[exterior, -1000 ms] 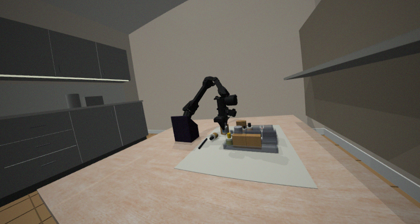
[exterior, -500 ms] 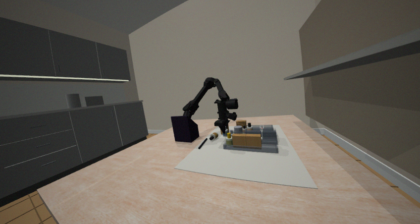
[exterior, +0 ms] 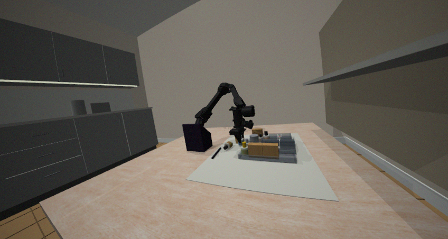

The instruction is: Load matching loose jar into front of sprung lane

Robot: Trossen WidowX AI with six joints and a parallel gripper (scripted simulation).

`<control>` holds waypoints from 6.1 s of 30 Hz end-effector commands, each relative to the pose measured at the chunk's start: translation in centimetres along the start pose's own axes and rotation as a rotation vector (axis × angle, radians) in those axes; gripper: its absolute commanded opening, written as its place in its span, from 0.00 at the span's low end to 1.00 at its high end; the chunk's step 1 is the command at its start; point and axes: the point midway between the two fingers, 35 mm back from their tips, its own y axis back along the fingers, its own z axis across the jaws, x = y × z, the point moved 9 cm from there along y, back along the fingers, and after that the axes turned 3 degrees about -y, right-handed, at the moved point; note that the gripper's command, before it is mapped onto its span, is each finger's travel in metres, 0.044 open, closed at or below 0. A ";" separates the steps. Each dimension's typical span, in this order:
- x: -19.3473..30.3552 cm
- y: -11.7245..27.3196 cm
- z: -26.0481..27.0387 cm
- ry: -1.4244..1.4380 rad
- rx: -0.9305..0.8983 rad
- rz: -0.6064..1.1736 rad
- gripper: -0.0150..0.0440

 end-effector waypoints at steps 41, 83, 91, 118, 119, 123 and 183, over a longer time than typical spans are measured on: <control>-2.0 0.0 0.2 -0.002 -0.003 -0.002 0.25; -3.7 0.2 0.5 -0.002 -0.003 -0.003 0.25; -4.0 0.3 0.5 -0.001 -0.003 -0.003 0.25; -4.7 0.6 0.5 -0.001 -0.003 -0.003 0.25; -4.7 0.6 0.5 -0.001 -0.003 -0.003 0.25; -4.7 0.5 0.5 -0.001 -0.003 -0.003 0.25; -5.0 0.3 0.4 -0.001 -0.003 -0.003 0.25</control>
